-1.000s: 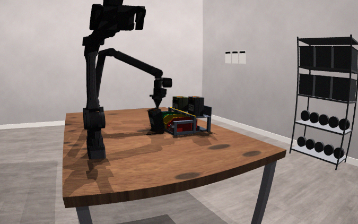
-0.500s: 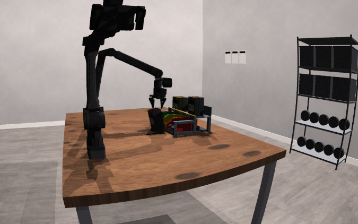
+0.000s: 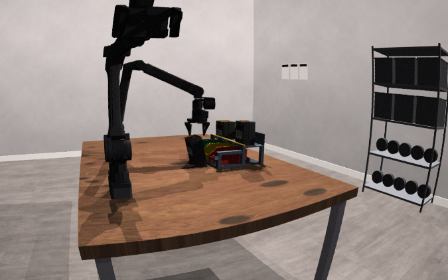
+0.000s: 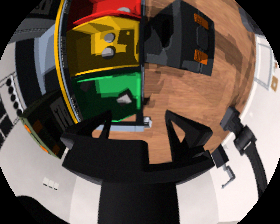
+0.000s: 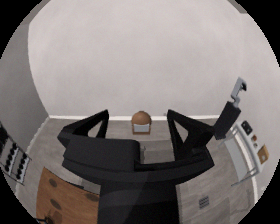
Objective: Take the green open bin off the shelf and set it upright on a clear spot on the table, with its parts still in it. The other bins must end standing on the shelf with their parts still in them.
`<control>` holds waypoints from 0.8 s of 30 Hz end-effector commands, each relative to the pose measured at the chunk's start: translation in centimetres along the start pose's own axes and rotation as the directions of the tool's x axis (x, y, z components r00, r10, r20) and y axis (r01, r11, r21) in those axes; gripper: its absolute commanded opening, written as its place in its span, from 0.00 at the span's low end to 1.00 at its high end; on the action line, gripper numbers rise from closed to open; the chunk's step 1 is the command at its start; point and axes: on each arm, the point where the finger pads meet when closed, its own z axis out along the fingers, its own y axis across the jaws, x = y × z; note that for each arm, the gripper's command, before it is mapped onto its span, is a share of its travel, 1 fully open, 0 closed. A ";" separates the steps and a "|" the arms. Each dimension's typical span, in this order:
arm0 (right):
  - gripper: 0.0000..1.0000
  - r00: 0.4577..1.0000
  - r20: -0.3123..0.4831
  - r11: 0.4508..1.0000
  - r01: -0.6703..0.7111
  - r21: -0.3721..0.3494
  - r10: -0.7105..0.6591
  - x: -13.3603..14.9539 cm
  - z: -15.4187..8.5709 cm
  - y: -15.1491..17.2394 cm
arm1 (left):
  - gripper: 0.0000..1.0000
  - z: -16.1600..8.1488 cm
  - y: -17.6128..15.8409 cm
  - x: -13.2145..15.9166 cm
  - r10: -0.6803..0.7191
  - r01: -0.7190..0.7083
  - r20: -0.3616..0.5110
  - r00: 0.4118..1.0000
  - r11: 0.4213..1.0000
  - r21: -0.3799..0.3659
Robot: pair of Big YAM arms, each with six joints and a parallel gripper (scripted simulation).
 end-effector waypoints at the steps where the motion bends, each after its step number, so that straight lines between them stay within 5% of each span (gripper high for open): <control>1: 1.00 0.999 0.053 1.000 0.008 0.007 -0.009 -1.9 -0.7 -0.5 | 0.90 -1.4 1.9 -0.1 -0.002 0.002 0.010 1.000 0.999 -0.043; 24: 1.00 0.999 0.053 1.000 0.008 0.007 -0.009 -1.9 -0.7 -0.5 | 0.90 -0.2 1.2 0.1 -0.001 0.002 0.006 1.000 1.000 -0.023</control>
